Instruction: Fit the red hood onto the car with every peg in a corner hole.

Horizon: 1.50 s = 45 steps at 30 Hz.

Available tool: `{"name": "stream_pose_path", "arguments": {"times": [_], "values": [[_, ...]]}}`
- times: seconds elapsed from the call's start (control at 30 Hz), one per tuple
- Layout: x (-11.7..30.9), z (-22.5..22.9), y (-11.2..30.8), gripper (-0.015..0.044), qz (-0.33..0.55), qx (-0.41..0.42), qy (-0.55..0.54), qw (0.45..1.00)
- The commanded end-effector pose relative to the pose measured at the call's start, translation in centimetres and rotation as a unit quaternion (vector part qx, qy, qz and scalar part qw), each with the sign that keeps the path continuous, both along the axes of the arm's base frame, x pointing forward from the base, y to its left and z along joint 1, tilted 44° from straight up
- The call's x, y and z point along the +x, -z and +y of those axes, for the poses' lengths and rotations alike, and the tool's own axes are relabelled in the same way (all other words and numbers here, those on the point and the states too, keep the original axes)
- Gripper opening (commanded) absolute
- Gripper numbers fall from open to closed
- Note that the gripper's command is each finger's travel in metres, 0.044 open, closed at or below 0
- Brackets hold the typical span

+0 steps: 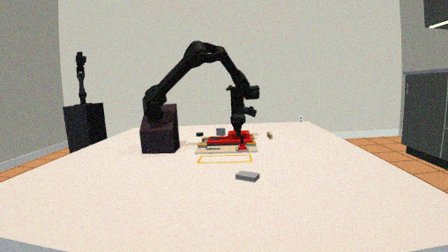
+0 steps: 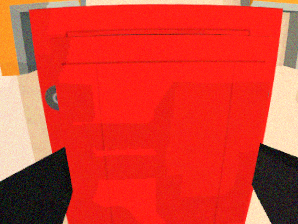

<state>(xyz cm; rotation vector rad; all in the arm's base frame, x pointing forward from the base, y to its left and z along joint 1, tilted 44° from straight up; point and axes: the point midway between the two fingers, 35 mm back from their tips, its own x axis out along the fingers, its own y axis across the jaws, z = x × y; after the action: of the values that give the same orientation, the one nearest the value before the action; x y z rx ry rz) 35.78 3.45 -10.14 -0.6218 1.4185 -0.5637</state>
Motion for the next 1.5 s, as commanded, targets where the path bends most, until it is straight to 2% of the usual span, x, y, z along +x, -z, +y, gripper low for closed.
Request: {"name": "stream_pose_path", "arguments": {"times": [0.0, 0.13, 0.4, 1.47], "values": [[0.0, 0.0, 0.0, 0.0440, 0.000, 0.000, 0.000, 1.000], [0.0, 0.5, -0.5, 0.0440, 0.000, 0.000, 0.000, 1.000], [-0.5, 5.0, -5.1, 0.0440, 0.001, 0.002, 0.001, 1.000], [-0.5, 5.0, -5.1, 0.0440, 0.001, 0.002, 0.001, 1.000]]}}
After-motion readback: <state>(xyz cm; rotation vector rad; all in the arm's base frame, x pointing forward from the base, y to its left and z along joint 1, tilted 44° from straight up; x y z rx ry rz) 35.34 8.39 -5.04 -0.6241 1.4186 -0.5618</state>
